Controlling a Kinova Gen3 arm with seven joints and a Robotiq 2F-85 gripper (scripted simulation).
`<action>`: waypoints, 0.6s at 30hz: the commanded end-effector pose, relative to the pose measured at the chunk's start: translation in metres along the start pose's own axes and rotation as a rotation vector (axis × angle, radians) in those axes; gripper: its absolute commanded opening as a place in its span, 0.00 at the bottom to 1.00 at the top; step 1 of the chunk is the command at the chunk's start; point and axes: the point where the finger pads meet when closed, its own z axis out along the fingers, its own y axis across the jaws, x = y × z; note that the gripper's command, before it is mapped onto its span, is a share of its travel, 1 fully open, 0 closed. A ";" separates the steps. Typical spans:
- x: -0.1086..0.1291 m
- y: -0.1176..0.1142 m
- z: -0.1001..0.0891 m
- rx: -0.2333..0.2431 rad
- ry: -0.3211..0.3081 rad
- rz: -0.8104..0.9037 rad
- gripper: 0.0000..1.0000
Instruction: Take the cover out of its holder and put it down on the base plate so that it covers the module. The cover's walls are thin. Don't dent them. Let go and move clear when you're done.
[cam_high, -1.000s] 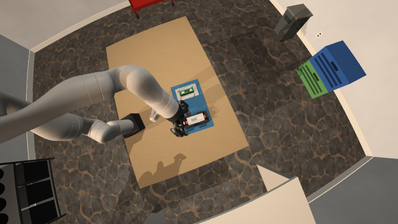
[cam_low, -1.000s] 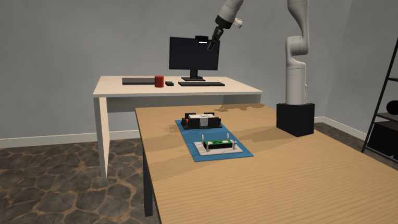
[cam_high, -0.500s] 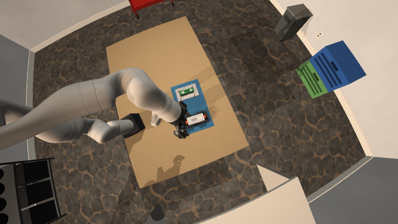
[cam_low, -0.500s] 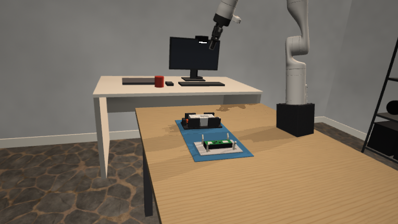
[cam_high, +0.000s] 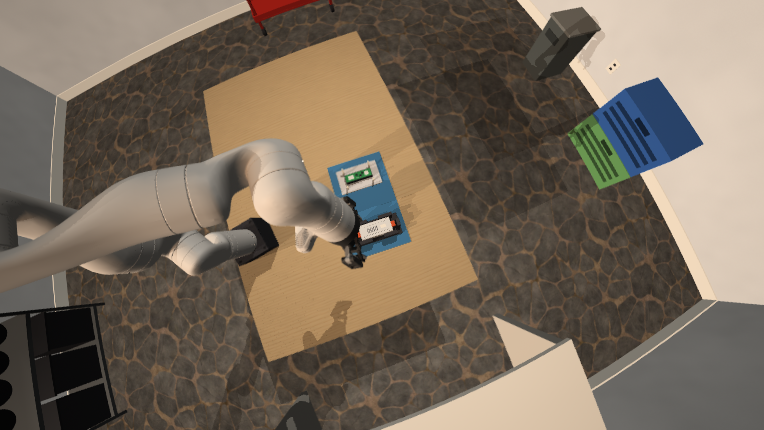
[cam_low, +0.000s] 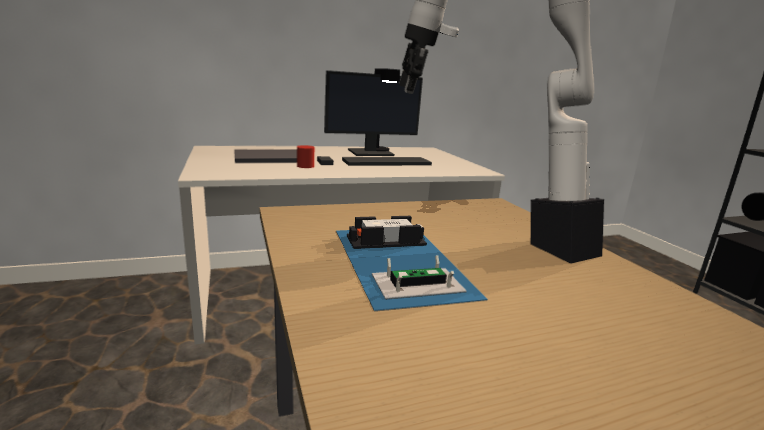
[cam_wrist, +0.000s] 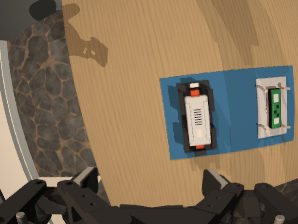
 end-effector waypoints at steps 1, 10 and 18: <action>-0.004 -0.012 0.002 -0.016 0.031 -0.005 1.00; -0.003 -0.012 0.002 -0.040 0.054 -0.030 1.00; -0.003 -0.012 0.003 -0.136 0.147 -0.130 1.00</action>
